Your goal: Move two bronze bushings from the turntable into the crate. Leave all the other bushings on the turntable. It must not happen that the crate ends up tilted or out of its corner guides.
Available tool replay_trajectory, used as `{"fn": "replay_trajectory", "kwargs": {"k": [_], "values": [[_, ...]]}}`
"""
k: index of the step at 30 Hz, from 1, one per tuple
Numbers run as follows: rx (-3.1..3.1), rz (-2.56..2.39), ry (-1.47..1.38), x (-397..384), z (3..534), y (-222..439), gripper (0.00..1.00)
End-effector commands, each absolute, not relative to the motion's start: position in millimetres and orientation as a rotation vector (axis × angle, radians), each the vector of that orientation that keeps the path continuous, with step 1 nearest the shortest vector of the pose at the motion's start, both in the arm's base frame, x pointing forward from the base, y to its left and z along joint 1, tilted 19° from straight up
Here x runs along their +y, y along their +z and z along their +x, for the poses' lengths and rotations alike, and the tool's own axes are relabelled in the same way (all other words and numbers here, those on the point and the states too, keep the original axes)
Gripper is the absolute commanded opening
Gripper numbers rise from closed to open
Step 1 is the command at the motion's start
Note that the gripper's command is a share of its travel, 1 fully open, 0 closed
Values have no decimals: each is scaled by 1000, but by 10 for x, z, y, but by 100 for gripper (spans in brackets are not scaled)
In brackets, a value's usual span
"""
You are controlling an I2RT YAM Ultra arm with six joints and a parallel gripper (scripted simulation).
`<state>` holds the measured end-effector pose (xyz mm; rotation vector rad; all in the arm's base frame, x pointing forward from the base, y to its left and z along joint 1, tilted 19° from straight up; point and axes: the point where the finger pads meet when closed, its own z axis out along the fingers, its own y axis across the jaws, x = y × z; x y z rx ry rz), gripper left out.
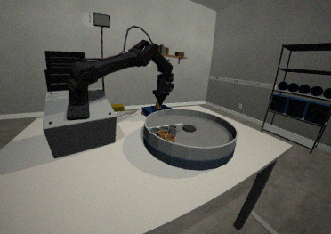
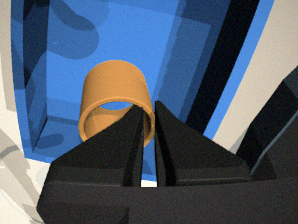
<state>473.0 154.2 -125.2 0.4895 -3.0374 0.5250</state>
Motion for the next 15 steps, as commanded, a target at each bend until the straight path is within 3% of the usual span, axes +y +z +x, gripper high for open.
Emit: {"fn": "replay_trajectory", "kwargs": {"k": [1, 15], "values": [[-3121, 512, 511, 1672, 4914, -1015, 0], [-3104, 514, 515, 1655, 4879, -1014, 0]]}}
